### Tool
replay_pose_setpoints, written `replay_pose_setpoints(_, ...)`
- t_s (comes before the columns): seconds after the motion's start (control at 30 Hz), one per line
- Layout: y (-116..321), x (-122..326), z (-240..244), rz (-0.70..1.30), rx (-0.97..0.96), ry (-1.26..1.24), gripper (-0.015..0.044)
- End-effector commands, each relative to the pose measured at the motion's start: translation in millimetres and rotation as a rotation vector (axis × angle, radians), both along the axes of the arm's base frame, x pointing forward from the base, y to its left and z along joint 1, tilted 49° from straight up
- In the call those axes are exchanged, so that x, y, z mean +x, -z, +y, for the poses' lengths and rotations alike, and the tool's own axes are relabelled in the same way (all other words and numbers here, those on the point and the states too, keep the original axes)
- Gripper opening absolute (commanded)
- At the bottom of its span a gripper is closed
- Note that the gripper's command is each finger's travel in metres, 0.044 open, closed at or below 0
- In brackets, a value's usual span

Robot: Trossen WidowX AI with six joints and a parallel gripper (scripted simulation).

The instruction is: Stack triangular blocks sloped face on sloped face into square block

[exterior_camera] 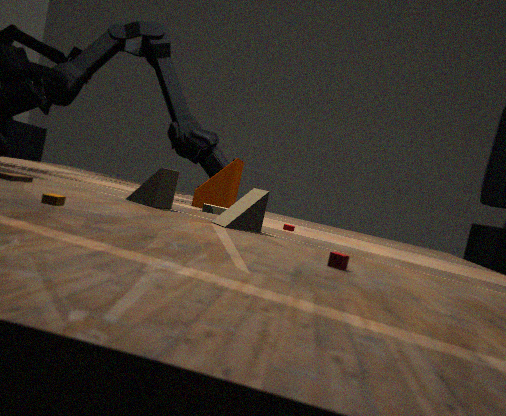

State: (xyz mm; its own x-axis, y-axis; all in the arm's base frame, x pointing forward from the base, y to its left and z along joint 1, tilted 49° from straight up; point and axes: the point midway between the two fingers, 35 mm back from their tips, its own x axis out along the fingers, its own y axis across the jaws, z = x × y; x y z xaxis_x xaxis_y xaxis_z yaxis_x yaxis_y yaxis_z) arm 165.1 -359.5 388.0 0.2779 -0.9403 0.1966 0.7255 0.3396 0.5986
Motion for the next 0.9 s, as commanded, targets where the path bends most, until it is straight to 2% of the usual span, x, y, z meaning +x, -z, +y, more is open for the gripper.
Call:
replay_pose_setpoints(0.0,14.7,42.5,7.8,0.114,0.049,-0.071,0.0440)
replay_pose_setpoints(0.3,71.3,144.3,50.6,0.432,0.152,-0.275,0.0440)
replay_pose_setpoints(0.5,127.0,211.3,100.5,0.676,0.168,-0.463,0.0440)
replay_pose_setpoints(0.67,175.1,238.7,133.4,0.926,0.183,-0.538,0.0440)
replay_pose_setpoints(0.87,252.6,264.5,200.7,1.377,0.139,-0.679,0.0440)
